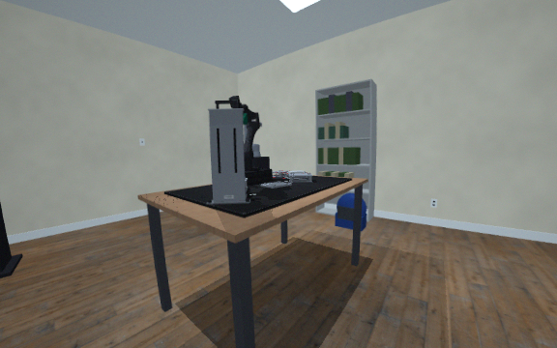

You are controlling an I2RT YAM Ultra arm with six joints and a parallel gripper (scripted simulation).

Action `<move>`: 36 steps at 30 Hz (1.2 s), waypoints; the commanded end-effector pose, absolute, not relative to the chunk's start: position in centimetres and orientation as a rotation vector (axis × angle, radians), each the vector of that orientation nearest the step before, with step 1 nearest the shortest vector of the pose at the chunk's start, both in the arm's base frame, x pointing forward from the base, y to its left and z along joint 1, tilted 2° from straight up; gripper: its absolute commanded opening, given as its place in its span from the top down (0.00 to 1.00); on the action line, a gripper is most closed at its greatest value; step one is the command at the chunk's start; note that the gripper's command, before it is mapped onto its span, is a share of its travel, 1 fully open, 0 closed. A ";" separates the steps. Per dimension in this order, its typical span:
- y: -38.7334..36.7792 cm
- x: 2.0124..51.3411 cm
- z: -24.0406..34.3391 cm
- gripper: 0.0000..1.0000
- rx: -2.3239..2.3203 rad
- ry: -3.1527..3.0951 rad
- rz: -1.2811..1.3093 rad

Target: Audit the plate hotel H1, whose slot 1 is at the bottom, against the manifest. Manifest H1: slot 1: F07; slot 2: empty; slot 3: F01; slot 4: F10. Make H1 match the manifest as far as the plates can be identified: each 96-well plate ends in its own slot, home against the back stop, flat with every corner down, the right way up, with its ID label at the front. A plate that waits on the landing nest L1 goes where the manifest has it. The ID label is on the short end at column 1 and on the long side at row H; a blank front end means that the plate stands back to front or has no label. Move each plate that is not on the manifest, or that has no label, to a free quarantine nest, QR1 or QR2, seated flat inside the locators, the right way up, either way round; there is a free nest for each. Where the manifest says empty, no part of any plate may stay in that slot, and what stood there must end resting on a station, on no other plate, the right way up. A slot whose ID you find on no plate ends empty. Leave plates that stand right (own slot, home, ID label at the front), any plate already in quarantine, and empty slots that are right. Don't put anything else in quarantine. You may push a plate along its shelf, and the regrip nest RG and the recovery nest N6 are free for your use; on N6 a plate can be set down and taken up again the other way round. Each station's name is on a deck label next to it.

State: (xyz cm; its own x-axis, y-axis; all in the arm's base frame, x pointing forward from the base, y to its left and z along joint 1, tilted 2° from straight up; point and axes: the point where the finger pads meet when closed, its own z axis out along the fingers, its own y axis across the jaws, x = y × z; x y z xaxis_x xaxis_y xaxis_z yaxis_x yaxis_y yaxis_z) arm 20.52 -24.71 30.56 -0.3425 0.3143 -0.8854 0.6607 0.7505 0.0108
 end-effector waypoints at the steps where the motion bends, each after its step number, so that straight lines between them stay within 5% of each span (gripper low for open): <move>1: -24.7 20.6 31.0 0.00 0.732 1.936 -0.440; 36: -26.6 22.8 28.9 0.00 0.732 1.935 -0.440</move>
